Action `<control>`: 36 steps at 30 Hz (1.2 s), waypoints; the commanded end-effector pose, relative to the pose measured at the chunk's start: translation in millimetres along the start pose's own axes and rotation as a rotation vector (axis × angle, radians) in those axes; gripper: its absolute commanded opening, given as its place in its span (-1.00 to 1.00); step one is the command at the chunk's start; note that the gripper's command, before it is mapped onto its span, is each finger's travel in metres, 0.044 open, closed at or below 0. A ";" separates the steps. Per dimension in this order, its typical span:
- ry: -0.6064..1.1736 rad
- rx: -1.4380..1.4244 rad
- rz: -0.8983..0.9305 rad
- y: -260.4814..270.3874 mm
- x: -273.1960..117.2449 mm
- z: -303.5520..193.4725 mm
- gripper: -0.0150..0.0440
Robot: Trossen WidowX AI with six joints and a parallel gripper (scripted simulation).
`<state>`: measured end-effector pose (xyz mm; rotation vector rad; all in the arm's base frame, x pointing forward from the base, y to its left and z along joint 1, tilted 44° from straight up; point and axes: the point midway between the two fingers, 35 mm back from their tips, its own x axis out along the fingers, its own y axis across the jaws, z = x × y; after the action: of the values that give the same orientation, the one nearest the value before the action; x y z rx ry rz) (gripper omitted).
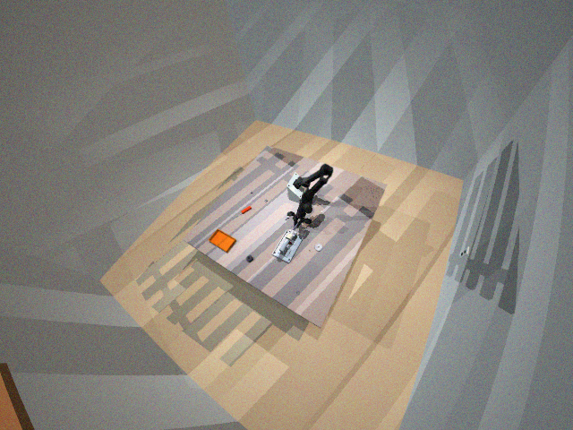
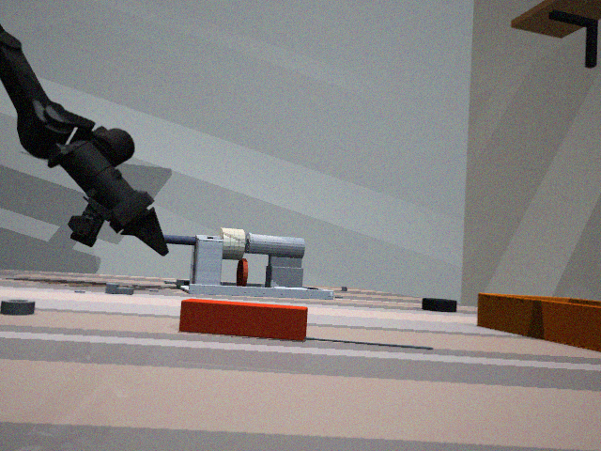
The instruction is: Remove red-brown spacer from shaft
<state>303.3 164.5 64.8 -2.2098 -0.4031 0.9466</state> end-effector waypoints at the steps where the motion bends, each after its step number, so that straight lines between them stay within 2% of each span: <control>1: -0.001 0.003 -0.003 -0.5 -1.3 0.8 -0.49; 36: -0.001 0.003 -0.003 0.0 2.8 -2.8 -0.49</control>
<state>304.9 164.6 64.8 -2.2043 -0.4068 0.9474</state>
